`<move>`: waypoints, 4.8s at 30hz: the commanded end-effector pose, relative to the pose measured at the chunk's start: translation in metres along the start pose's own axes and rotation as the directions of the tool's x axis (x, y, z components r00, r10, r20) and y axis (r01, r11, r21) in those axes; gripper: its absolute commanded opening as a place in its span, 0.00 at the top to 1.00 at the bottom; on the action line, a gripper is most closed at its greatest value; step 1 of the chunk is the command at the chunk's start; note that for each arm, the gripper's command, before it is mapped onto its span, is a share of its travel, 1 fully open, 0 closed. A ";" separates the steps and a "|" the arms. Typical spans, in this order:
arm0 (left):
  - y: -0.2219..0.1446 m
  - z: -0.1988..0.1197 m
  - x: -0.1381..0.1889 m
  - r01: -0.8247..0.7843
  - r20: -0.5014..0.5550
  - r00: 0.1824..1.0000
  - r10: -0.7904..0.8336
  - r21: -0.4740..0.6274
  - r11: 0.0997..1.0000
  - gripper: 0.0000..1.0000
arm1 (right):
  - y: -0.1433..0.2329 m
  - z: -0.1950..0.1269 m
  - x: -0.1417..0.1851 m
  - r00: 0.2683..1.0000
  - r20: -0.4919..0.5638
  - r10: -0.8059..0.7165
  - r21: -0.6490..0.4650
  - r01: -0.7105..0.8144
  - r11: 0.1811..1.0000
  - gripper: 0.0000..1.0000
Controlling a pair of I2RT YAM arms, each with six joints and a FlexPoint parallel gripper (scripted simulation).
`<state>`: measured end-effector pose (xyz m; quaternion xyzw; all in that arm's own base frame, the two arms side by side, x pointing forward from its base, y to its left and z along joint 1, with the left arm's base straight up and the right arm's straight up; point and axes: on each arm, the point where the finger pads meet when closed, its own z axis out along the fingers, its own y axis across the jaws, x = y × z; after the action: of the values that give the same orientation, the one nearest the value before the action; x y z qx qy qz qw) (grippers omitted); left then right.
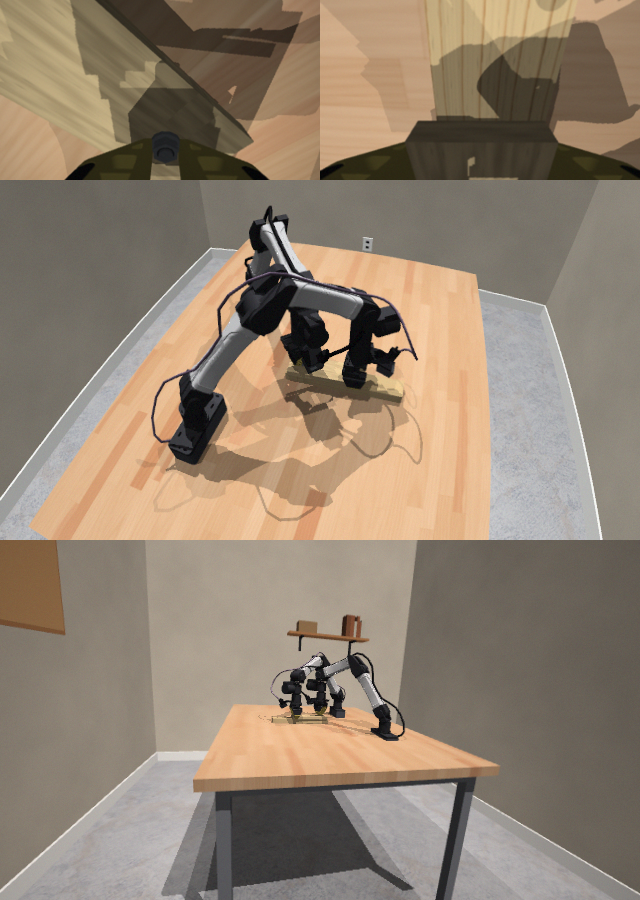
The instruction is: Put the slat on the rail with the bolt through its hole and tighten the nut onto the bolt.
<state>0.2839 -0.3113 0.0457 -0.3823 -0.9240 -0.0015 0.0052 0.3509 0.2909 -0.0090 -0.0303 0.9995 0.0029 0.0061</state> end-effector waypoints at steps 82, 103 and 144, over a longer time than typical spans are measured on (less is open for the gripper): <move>-0.003 -0.011 0.001 -0.919 -0.013 -0.394 0.919 -0.031 -0.394 0.86 | 0.001 -0.005 -0.003 1.000 0.013 0.000 -0.009 0.000 1.000 0.33; 0.000 -0.004 -0.004 -0.931 -0.012 -0.364 0.931 -0.020 -0.364 0.64 | 0.001 -0.005 -0.003 1.000 0.013 0.000 -0.009 0.000 1.000 0.33; 0.000 -0.020 -0.004 0.477 0.030 0.878 -0.478 0.020 0.878 0.64 | 0.001 -0.005 -0.003 1.000 0.013 0.000 -0.009 0.000 1.000 0.33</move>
<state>0.2828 -0.3125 0.0451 -0.2840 -0.9588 0.0029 0.0059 0.3509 0.2909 -0.0090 -0.0303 0.9995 0.0029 0.0061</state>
